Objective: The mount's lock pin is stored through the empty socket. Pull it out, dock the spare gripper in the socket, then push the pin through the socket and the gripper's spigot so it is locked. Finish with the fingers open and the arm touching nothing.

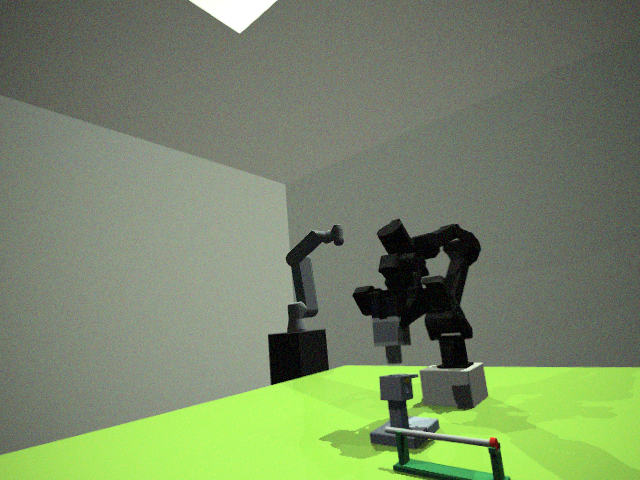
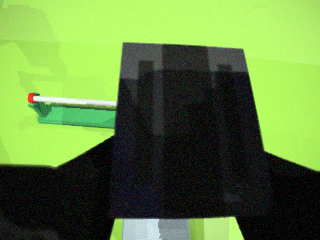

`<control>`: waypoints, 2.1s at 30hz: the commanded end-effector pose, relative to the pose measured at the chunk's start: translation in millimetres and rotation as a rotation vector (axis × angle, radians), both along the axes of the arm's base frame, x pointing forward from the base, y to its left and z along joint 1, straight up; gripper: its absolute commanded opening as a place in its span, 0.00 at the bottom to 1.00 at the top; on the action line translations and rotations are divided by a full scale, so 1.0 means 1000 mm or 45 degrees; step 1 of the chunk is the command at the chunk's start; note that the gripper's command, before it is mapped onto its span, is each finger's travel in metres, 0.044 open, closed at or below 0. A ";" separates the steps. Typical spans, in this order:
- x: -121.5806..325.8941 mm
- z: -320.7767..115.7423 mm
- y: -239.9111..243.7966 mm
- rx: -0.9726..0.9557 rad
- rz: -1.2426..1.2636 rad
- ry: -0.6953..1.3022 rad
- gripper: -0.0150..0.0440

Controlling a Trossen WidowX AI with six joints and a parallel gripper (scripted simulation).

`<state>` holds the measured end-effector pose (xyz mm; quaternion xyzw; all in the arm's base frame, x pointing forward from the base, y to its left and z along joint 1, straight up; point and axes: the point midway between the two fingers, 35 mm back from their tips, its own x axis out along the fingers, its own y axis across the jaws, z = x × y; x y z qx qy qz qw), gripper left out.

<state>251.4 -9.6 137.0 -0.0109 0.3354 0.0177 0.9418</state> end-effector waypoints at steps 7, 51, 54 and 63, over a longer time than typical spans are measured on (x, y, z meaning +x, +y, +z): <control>0.002 -0.012 -0.001 -0.009 0.000 -0.009 0.25; 0.007 -0.050 0.000 -0.003 0.002 -0.007 0.43; 0.007 -0.050 0.000 -0.003 0.002 -0.007 0.57; 0.007 -0.050 0.000 -0.003 0.002 -0.007 0.97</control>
